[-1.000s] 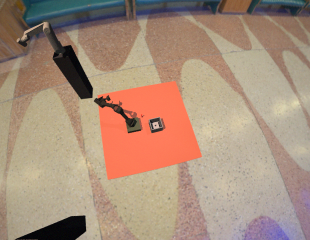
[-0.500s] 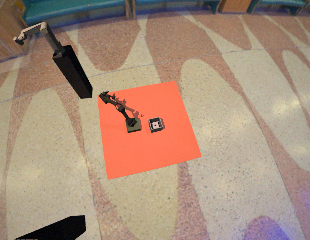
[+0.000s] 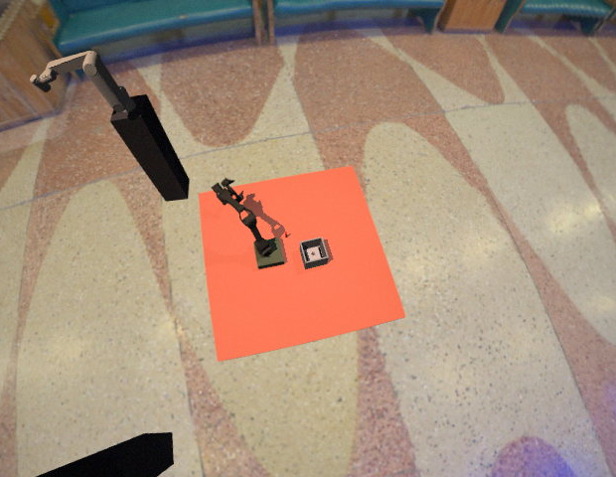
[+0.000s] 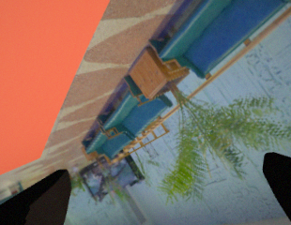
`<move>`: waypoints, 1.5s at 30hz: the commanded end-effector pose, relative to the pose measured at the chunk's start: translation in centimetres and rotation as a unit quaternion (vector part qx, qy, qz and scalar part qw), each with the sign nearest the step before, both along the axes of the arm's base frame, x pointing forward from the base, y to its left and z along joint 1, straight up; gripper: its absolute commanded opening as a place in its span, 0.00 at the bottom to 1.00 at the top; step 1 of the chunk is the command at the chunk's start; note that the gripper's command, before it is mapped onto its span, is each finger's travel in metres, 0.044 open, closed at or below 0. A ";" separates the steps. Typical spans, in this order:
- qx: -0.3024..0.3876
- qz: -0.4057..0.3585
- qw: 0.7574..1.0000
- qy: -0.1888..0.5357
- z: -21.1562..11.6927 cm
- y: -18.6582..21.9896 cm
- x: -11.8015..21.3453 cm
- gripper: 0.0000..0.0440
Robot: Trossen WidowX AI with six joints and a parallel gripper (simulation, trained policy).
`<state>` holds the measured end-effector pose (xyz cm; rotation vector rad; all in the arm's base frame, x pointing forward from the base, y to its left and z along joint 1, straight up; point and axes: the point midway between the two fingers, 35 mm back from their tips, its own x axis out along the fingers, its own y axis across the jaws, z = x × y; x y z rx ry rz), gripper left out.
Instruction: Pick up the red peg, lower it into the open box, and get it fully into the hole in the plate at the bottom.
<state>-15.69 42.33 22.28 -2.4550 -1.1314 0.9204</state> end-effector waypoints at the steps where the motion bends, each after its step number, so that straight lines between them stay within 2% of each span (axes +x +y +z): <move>1: 0.018 -0.037 0.998 0.041 0.1 0.1 1.8 1.00; 11: 0.075 -0.155 0.973 0.155 -0.1 0.1 7.1 1.00; 22: 0.139 -0.286 0.910 0.265 -0.7 -0.7 12.8 1.00; 33: 0.205 -0.412 0.815 0.353 -1.7 -2.3 18.0 1.00; 45: 0.279 -0.535 0.677 0.421 -2.8 -4.8 23.0 1.00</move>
